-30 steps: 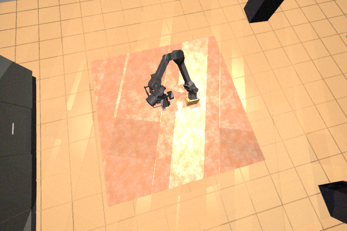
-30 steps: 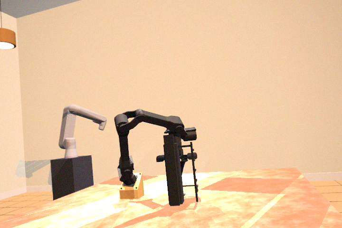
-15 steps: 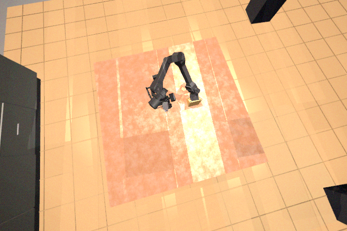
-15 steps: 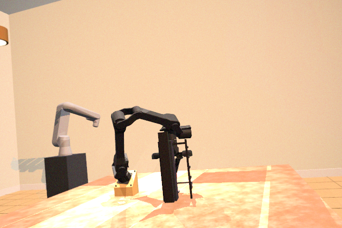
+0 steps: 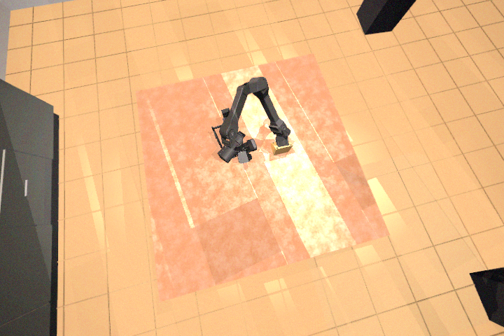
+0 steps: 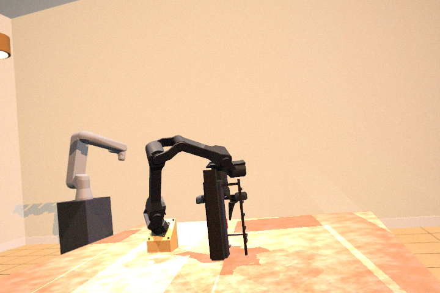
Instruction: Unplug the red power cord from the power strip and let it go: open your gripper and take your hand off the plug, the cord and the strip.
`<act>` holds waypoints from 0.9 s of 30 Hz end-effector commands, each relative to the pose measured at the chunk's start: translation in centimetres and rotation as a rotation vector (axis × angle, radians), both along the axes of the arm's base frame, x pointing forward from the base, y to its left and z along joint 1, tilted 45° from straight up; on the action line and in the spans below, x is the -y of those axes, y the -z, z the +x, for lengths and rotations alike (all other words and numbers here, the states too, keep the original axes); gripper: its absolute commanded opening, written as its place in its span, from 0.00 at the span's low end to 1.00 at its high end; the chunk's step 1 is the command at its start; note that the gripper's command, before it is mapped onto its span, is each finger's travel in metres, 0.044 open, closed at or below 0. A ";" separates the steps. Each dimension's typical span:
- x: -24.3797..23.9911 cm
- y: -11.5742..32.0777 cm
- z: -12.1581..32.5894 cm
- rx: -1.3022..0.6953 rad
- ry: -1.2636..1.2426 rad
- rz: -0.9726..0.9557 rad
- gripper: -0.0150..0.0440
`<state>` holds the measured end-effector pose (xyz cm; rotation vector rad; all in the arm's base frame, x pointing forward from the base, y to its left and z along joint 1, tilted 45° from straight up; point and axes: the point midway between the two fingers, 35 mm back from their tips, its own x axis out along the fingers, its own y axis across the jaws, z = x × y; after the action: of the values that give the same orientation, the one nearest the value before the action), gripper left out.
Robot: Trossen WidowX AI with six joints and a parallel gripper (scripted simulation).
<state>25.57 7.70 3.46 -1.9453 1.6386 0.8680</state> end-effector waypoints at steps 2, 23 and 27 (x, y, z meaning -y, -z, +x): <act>0.0 -0.1 0.1 0.003 -0.006 0.001 0.83; -5.0 3.2 -1.1 0.003 -0.006 0.005 1.00; -5.0 3.2 -1.1 0.003 -0.006 0.005 1.00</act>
<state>24.52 12.68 0.27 -1.9562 1.6239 0.8686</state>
